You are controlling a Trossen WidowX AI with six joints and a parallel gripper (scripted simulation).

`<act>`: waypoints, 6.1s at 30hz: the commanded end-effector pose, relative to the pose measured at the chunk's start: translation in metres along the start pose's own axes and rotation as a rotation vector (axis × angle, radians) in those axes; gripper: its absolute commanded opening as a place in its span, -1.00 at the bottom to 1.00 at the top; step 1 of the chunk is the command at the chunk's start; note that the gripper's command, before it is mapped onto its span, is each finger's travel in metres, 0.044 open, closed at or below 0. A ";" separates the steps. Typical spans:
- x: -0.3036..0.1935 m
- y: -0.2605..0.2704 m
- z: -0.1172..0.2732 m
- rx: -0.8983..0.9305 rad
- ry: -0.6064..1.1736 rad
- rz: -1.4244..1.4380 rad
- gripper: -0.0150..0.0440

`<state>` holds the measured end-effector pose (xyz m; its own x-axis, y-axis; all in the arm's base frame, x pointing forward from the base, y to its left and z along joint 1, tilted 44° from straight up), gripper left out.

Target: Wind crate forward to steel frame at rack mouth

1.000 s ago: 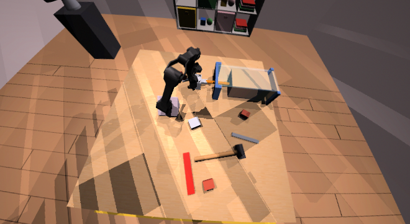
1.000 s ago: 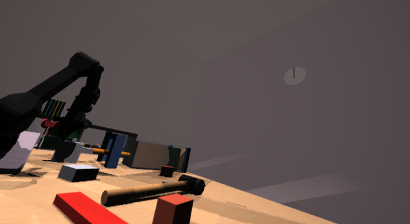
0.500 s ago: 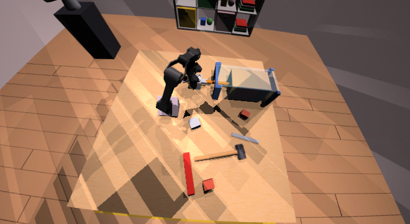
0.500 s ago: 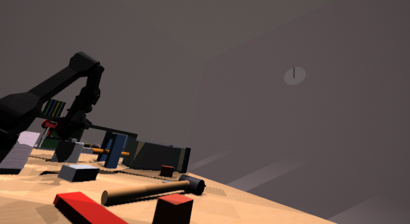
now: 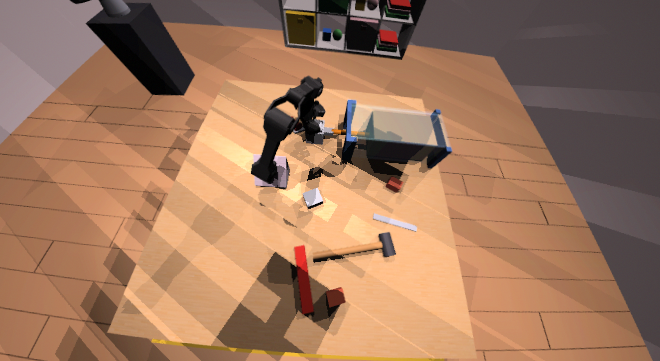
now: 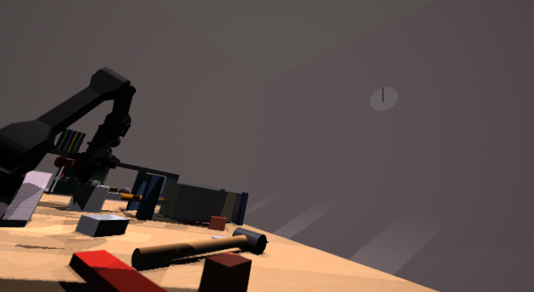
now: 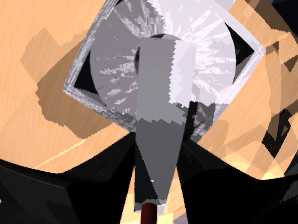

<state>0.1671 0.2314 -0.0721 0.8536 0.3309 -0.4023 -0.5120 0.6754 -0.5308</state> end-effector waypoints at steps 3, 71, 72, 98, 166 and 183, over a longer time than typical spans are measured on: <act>0.000 0.001 -0.004 0.002 0.001 -0.018 -0.49; 0.001 0.001 0.000 0.000 -0.012 -0.080 -0.40; 0.001 0.001 0.000 0.000 -0.012 -0.080 -0.31; 0.004 0.011 0.076 -0.024 -0.032 -0.061 1.00; -0.050 -0.008 0.079 -0.054 -0.037 0.294 -0.49; -0.042 -0.003 0.117 -0.053 -0.038 0.291 -0.49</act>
<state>0.1448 0.2798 0.0207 0.6703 0.5295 -0.5199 -0.7413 0.5093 -0.4371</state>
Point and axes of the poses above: the point midway between the two fingers, 35 mm back from their tips, its own z axis back along the fingers, its own y axis across the jaws, x = y × z, the point moved 6 cm from there along z, back along the fingers, and after that the axes turned 7 degrees about z, right-handed, at the moved point
